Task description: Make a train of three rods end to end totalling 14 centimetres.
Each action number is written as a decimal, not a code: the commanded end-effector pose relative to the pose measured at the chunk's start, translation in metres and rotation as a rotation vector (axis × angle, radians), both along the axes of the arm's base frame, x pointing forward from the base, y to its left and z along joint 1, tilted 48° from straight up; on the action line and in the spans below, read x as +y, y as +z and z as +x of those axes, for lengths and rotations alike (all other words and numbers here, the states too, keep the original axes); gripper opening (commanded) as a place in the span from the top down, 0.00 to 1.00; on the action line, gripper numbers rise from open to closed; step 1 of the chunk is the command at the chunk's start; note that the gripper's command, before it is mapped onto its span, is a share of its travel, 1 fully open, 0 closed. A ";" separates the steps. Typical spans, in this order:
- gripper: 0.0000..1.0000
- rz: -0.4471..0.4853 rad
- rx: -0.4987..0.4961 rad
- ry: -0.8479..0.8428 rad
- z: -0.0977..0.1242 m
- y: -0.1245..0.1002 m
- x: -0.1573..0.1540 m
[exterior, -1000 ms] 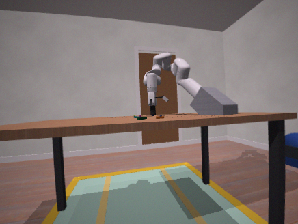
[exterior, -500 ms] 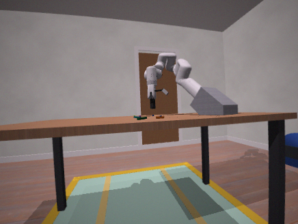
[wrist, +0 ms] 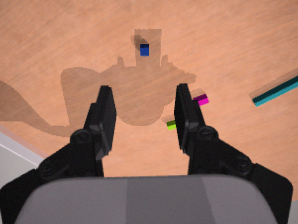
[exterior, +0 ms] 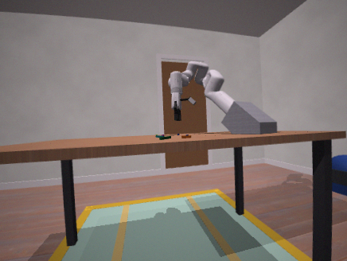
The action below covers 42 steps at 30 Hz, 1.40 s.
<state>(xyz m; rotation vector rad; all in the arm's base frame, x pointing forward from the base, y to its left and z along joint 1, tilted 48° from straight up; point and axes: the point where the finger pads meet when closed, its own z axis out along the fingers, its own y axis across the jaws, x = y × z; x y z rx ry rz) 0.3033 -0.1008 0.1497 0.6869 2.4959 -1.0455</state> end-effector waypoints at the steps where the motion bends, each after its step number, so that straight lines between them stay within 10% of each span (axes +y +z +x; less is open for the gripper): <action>1: 0.00 0.001 -0.003 0.001 0.001 0.001 0.001; 19: 0.00 0.003 -0.015 -0.010 0.003 0.002 0.001; 42: 0.00 0.100 -0.564 -0.511 0.089 0.016 -0.009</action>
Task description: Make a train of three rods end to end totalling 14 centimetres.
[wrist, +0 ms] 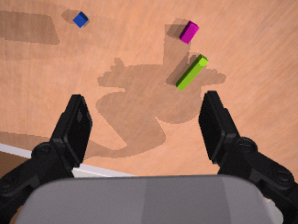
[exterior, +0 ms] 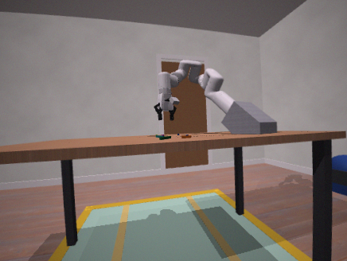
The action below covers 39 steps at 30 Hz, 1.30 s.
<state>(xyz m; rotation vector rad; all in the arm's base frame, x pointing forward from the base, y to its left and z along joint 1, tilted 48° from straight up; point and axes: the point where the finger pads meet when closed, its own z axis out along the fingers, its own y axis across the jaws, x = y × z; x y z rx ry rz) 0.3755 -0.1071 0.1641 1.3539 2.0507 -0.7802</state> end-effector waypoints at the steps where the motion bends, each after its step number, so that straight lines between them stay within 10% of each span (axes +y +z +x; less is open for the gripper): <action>1: 0.00 0.011 -0.123 -0.115 0.020 0.001 -0.003; 17: 0.00 0.062 -0.408 -0.378 0.065 0.000 -0.014; 18: 0.76 0.062 -0.408 -0.378 0.065 0.000 -0.014; 39: 0.76 0.062 -0.408 -0.378 0.065 0.000 -0.014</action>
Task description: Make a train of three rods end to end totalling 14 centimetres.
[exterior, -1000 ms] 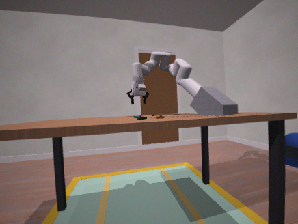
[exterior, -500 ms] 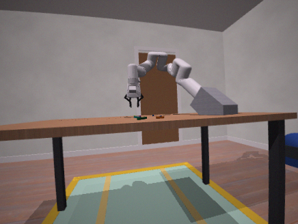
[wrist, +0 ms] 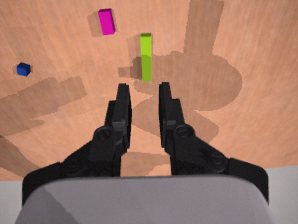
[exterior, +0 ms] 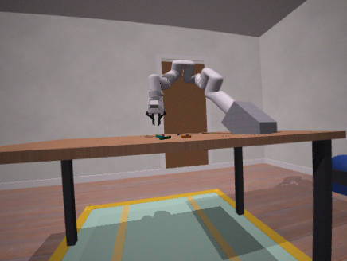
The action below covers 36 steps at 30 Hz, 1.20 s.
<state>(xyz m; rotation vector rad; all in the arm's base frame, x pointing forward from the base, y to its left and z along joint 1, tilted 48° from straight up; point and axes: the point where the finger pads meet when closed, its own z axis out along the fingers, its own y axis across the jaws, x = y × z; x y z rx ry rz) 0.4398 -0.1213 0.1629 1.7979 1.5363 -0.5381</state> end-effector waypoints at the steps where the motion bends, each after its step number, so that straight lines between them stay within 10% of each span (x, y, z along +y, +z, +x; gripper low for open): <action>1: 0.76 0.000 -0.003 0.001 0.001 0.001 0.001; 36: 0.76 0.000 -0.003 0.001 0.003 -0.007 -0.007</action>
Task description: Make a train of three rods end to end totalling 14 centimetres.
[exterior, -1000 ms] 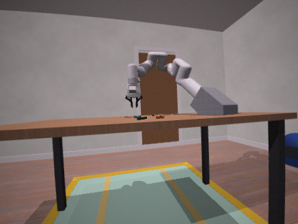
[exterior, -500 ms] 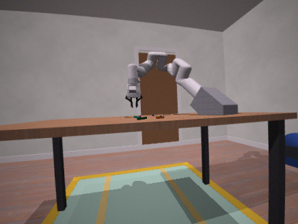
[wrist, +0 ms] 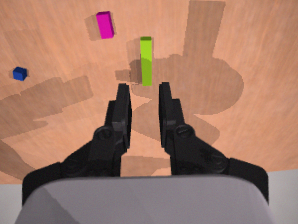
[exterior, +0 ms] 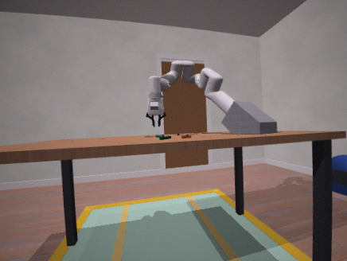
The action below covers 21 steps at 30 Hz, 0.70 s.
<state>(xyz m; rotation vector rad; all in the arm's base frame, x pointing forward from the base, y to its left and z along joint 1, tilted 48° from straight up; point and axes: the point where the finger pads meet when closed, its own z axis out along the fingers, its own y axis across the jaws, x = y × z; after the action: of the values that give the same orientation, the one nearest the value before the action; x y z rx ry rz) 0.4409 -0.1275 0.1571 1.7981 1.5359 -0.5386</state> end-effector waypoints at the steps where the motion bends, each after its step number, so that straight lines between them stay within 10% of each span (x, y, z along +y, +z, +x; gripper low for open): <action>1: 0.76 0.000 -0.003 0.002 0.002 -0.002 -0.002; 21: 0.76 0.000 -0.003 0.002 0.006 -0.021 -0.022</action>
<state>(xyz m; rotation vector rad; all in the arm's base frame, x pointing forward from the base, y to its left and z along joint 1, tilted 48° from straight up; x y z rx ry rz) 0.4450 -0.1472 0.1387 1.7981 1.5358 -0.5378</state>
